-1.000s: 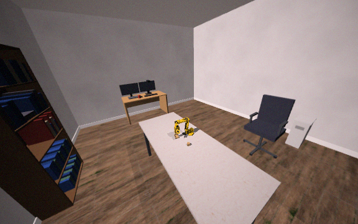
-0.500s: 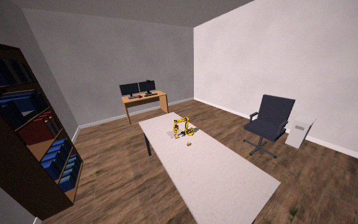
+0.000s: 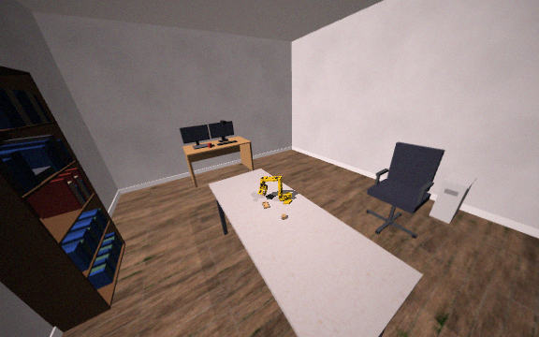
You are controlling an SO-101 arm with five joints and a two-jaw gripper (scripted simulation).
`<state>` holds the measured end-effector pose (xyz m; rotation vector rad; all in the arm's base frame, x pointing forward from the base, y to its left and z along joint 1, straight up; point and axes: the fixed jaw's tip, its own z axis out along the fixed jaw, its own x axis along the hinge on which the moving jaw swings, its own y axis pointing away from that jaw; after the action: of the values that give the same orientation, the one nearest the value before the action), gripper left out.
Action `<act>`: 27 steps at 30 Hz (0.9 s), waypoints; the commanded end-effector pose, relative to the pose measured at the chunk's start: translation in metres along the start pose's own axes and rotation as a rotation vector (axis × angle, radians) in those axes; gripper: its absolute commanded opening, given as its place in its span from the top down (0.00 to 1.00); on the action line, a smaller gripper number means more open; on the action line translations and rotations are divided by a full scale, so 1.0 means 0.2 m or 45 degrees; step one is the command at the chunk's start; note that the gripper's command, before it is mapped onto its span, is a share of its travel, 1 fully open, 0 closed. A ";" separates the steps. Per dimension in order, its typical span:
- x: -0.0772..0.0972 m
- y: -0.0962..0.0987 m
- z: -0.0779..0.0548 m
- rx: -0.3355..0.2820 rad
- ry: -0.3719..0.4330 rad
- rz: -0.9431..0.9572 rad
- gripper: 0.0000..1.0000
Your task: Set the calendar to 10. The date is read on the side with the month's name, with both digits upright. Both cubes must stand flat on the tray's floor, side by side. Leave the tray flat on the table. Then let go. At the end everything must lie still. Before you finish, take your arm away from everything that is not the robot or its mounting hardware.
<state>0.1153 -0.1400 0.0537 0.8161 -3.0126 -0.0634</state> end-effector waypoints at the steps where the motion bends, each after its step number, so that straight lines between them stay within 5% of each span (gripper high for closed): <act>1: 0.05 -0.07 -0.03 0.078 -0.015 0.083 1.00; 27: 0.05 -0.10 -0.06 0.124 -0.021 0.080 1.00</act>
<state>0.1113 -0.1541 0.0550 0.7232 -3.0485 -0.0262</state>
